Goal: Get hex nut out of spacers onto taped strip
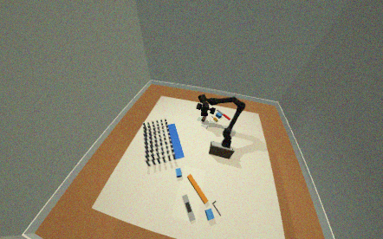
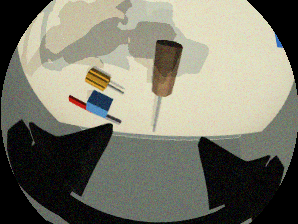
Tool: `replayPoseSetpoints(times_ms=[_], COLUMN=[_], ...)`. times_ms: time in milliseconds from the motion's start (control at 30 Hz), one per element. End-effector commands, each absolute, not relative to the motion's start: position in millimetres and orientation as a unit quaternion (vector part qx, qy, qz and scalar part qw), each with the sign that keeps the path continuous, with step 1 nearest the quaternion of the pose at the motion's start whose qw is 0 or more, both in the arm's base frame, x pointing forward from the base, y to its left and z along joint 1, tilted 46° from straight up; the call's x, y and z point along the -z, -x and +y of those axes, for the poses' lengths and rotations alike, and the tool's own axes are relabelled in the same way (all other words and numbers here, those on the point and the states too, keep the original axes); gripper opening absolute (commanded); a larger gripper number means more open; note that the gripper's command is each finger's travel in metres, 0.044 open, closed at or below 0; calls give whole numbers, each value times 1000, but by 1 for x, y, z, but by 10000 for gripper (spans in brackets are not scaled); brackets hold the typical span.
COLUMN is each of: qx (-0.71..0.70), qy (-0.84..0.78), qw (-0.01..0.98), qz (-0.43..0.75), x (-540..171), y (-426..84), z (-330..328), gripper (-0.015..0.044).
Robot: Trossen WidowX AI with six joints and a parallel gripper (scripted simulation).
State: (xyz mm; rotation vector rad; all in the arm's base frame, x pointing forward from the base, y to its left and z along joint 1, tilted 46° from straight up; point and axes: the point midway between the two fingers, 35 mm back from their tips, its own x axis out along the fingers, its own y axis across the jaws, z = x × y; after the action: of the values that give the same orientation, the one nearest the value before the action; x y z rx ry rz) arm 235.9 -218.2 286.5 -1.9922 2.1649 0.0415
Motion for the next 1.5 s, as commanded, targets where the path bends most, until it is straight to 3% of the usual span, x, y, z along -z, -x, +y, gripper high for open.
replayPoseSetpoints(times_ms=[0,567,767,1467], qx=[-23,-22,-22,-23], qy=[674,674,674,674], qw=[91,89,89,91], qz=[733,733,733,733], x=[-259,-255,-255,-244], y=[-238,-238,-238,-240], z=[-244,-248,-248,-259], gripper=[440,440,282,280])
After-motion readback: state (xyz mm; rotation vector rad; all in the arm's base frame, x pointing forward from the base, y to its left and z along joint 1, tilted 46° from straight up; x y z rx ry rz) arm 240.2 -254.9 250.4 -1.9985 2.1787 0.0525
